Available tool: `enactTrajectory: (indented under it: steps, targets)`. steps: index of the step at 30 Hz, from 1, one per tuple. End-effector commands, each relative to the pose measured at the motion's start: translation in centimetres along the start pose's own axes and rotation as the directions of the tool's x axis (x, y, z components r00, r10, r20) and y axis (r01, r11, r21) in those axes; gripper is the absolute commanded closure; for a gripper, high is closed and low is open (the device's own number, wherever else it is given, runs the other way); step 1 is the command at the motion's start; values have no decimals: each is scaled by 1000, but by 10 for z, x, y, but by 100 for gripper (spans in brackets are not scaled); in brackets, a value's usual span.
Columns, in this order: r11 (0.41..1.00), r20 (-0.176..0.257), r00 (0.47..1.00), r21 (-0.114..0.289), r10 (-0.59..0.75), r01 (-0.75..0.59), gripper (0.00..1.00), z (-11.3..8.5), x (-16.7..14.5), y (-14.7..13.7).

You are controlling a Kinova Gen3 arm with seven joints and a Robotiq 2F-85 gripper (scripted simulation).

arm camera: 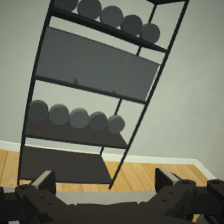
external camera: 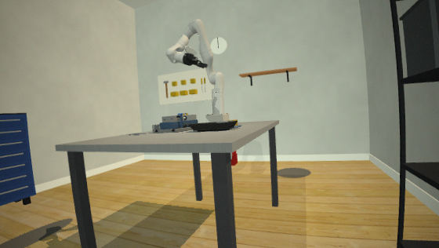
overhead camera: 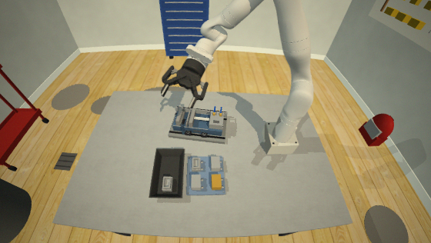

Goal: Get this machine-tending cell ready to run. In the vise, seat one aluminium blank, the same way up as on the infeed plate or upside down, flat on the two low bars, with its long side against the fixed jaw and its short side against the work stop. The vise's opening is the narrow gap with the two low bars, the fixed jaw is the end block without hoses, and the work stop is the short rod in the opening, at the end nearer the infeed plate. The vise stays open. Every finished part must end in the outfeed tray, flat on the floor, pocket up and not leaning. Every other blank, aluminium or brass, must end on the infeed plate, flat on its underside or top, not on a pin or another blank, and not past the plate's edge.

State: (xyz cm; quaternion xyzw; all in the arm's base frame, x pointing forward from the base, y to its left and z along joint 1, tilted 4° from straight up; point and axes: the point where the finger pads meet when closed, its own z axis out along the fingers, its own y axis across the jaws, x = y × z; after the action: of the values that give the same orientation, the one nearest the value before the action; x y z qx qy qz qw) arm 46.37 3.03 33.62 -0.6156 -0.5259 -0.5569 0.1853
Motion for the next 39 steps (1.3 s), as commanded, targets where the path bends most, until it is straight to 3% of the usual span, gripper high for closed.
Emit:
enactTrajectory:
  steps: [1,24,32,34,39]
  targets:
    - [1000,0,1000,-1,-1,1,0,0,1,0]
    - [1000,7,1000,11,6,-6,0,2,-1,-3]
    - [994,67,996,88,56,-61,0,14,-13,-27]
    - [994,67,996,88,56,-61,0,14,-13,-27]
    - [977,152,983,170,101,-127,0,25,-28,-56]
